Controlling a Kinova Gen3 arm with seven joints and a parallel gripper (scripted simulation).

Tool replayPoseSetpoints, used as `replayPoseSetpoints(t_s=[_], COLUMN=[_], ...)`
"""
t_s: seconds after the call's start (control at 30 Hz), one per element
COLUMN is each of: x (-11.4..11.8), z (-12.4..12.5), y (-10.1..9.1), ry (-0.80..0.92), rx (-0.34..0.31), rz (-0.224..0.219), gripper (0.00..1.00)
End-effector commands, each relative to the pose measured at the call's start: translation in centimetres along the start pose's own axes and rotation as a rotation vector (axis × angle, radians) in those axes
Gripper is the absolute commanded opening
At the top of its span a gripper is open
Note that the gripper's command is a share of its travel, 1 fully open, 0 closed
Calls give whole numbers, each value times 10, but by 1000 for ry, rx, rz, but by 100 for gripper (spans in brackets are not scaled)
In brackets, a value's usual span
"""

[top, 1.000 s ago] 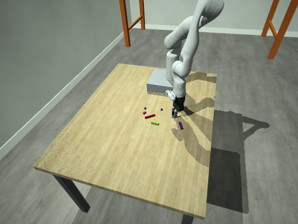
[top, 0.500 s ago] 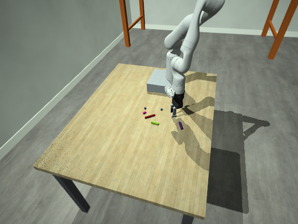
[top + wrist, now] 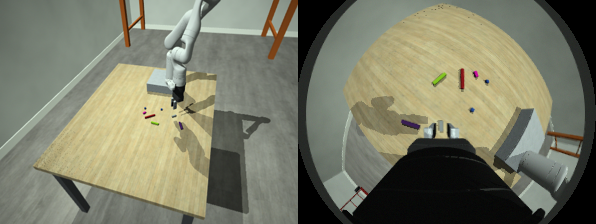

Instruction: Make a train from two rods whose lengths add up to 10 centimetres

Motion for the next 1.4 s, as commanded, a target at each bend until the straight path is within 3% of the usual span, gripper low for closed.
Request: replayPoseSetpoints(t_s=[0.0, 0.17, 0.2, 1.37], x=[-5, -3, -3, -3], z=[-6, -6, -6, -5], y=[-9, -9, -9, -9], ry=[-12, -10, -10, -34], rx=[-6, -7, -7, -8], rz=[6, 4, 4, 1], gripper=[54, 54, 100, 100])
Point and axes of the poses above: the point where the finger pads meet when closed, its own y axis out along the fingers, its own x axis across the jaws, z = x × y, the point moved 2 cm from there along -y, back along the fingers, and after that the axes turned 1 degree about -y, right-handed, at the moved point
